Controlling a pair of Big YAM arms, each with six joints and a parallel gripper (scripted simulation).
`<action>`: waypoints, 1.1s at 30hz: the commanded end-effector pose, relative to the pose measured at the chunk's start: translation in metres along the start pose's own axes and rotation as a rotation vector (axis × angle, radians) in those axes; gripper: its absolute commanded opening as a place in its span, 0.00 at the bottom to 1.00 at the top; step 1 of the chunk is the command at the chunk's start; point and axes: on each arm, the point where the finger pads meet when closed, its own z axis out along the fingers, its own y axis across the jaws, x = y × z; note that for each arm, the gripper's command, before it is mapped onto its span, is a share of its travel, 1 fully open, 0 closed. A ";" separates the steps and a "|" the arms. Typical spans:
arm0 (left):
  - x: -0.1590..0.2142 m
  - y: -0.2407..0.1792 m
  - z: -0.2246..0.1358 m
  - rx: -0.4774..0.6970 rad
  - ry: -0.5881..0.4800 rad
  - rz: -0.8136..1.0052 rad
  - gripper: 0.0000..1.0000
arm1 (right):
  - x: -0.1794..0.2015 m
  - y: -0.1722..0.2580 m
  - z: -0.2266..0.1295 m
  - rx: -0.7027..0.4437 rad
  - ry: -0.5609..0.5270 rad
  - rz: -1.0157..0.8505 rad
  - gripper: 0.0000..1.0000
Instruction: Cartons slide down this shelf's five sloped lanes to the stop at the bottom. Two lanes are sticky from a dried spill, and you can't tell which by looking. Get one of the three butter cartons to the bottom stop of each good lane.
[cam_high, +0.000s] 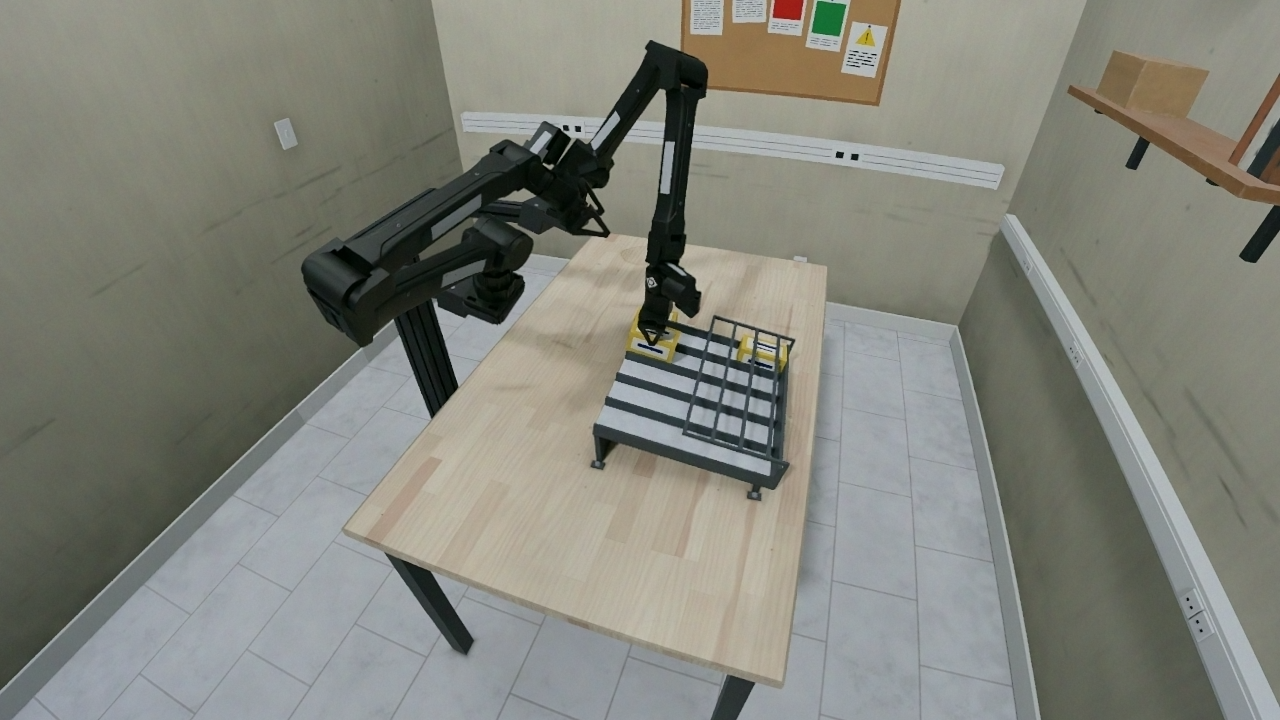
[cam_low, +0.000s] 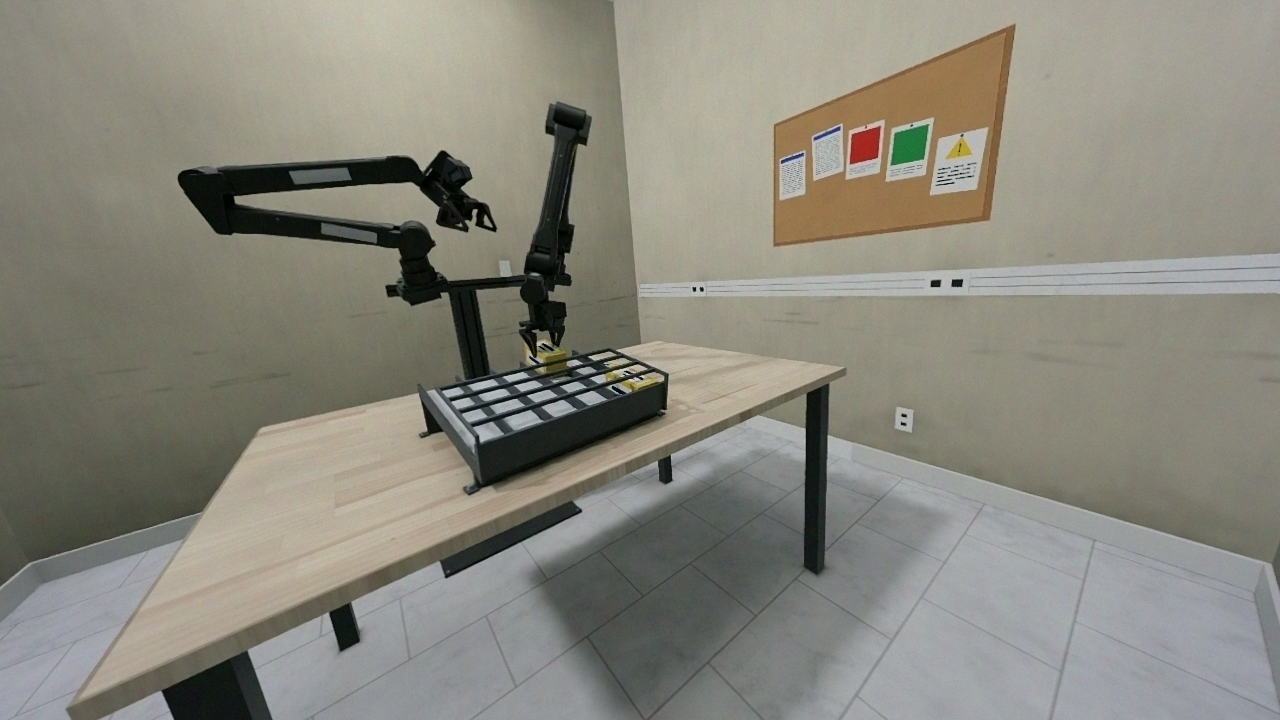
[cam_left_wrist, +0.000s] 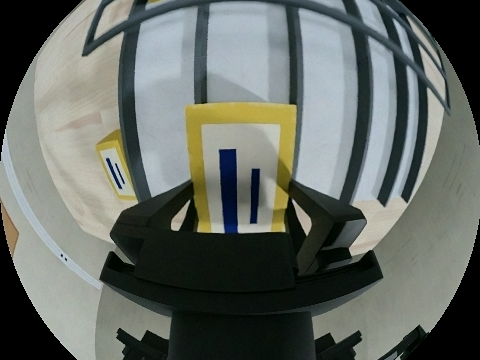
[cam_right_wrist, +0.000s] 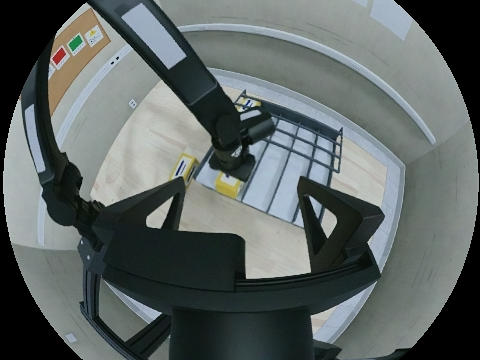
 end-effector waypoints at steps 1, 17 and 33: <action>-0.016 -0.007 0.012 0.011 -0.035 -0.002 0.59 | -0.010 0.000 -0.006 -0.007 -0.015 0.021 1.00; -0.018 -0.010 0.007 0.023 -0.050 -0.004 0.70 | -0.012 0.001 -0.006 -0.012 -0.017 0.015 1.00; -0.007 -0.019 -0.030 0.007 -0.035 0.007 1.00 | -0.012 0.001 -0.006 -0.012 -0.017 0.015 1.00</action>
